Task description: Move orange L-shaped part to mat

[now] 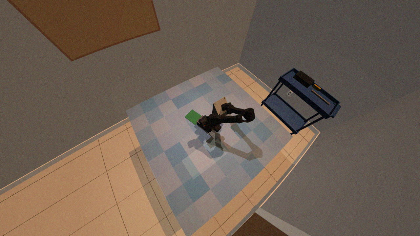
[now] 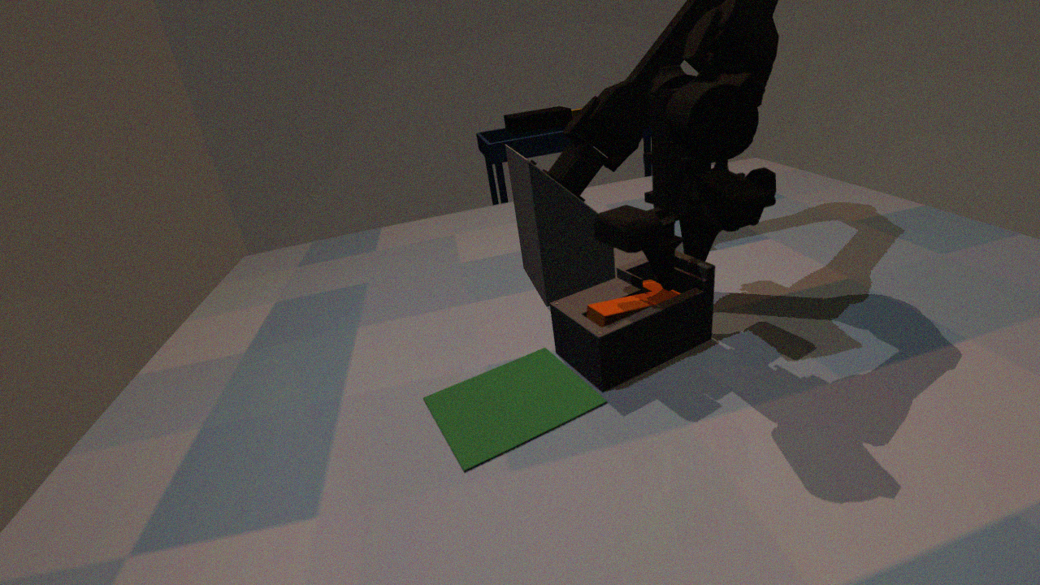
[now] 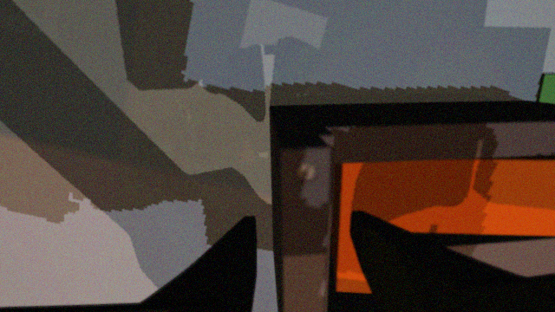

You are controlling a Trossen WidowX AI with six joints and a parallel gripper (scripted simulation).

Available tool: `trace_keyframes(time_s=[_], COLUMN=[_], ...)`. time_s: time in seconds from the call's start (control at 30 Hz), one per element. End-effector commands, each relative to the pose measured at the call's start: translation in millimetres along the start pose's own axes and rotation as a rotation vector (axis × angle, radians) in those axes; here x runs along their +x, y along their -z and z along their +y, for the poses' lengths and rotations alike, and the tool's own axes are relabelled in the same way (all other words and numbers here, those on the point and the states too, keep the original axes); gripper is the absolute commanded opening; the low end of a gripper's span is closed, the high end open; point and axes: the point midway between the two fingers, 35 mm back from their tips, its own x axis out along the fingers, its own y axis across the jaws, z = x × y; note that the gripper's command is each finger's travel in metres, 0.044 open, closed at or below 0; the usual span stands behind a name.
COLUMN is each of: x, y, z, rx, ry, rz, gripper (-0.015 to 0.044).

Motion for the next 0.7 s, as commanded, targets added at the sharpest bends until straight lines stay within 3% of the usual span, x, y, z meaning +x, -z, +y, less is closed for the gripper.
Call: trace_keyframes(time_s=[0.0,0.67], x=[7.2,20.6], y=[1.4,0.5], z=[-0.3,1.8], rx=[0.005,-0.001], ry=[-0.002,-0.008], rz=[0.003,-0.002], gripper=[0.018,0.018])
